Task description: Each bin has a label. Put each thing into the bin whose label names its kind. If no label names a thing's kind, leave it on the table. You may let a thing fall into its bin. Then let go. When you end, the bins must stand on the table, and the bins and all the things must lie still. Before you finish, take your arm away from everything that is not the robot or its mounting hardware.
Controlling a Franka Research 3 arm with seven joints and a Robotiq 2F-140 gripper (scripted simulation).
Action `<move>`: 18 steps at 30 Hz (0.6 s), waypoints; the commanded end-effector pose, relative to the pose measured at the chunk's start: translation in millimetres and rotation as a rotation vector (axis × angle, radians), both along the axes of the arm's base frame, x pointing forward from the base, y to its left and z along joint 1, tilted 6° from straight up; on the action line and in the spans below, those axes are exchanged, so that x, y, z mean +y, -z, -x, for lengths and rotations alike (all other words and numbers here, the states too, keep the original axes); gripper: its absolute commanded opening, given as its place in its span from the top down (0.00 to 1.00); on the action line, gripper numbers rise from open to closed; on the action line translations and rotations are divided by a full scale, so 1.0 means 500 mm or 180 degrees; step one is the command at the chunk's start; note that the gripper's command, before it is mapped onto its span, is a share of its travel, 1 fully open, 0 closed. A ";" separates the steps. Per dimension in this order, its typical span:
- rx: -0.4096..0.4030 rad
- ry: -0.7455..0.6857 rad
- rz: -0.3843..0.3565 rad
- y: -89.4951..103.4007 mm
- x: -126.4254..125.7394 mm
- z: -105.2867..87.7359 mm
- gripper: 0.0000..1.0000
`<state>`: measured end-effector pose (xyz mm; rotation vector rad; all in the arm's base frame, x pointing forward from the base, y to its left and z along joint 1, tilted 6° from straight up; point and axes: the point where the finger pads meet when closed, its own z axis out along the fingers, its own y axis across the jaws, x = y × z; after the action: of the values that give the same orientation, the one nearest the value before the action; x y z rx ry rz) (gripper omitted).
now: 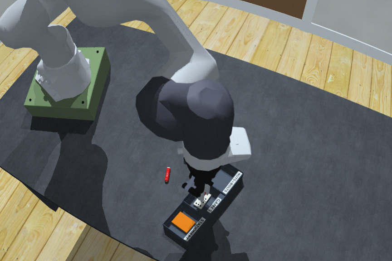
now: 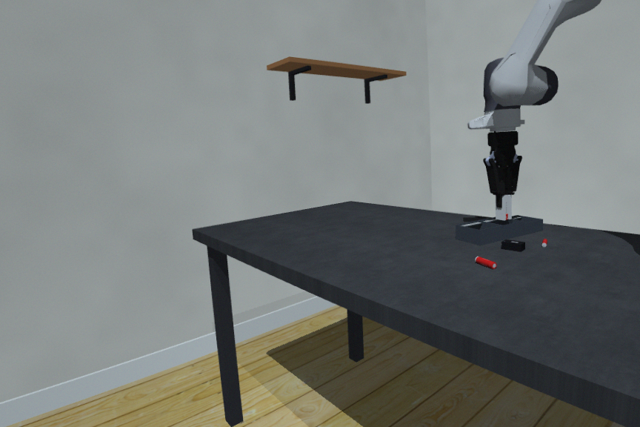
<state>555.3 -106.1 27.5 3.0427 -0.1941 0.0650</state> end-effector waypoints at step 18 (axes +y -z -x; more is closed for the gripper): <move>-0.0034 0.0027 0.0001 0.042 -0.008 -0.012 0.93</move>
<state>558.3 -108.9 5.7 3.0417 -0.1970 0.0683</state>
